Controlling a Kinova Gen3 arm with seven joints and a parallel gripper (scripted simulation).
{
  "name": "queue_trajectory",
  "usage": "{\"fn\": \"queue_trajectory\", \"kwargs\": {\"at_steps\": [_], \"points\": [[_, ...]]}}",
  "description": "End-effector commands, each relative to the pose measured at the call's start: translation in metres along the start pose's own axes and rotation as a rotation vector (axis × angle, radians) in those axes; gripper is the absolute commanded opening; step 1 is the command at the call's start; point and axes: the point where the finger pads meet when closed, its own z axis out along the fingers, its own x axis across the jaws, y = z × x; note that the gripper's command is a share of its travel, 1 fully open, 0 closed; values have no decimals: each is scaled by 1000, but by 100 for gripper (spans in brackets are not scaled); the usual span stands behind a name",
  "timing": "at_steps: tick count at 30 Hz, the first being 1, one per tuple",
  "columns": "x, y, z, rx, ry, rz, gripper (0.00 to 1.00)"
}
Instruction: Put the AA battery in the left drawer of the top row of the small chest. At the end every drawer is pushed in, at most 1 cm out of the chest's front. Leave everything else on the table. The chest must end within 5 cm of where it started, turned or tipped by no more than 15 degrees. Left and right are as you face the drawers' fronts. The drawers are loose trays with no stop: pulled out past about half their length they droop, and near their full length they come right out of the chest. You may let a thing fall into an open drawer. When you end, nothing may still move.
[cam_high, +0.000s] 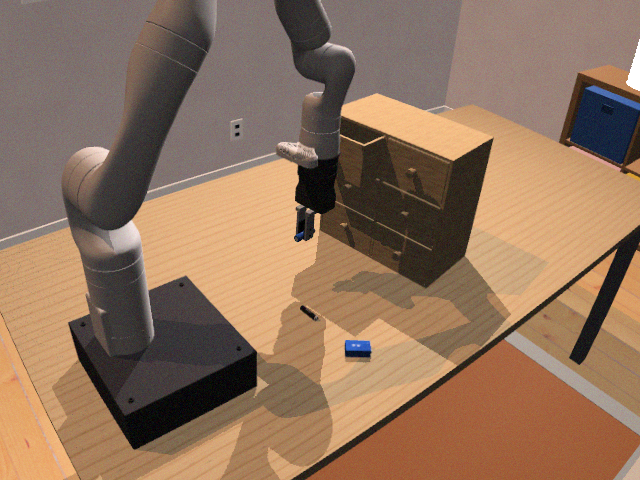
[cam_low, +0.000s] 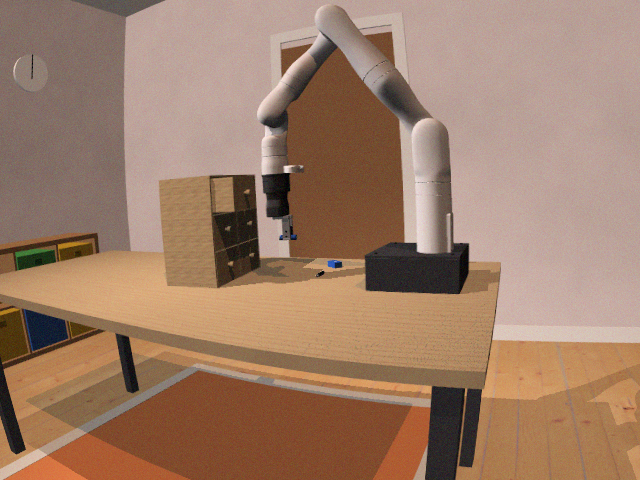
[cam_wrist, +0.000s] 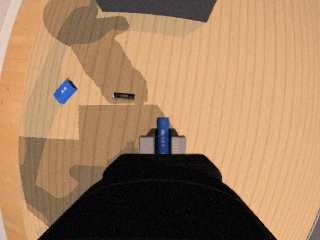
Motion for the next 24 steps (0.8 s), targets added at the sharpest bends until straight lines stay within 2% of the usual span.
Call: {"fn": "queue_trajectory", "kwargs": {"at_steps": [1,7,17,19,24], "points": [[2,3,-12,-11,5,6,31],[2,3,-30,-11,5,6,31],[2,2,-76,-11,6,5,31],[2,2,-76,-11,6,5,31],[3,2,-101,-11,7,5,31]]}}
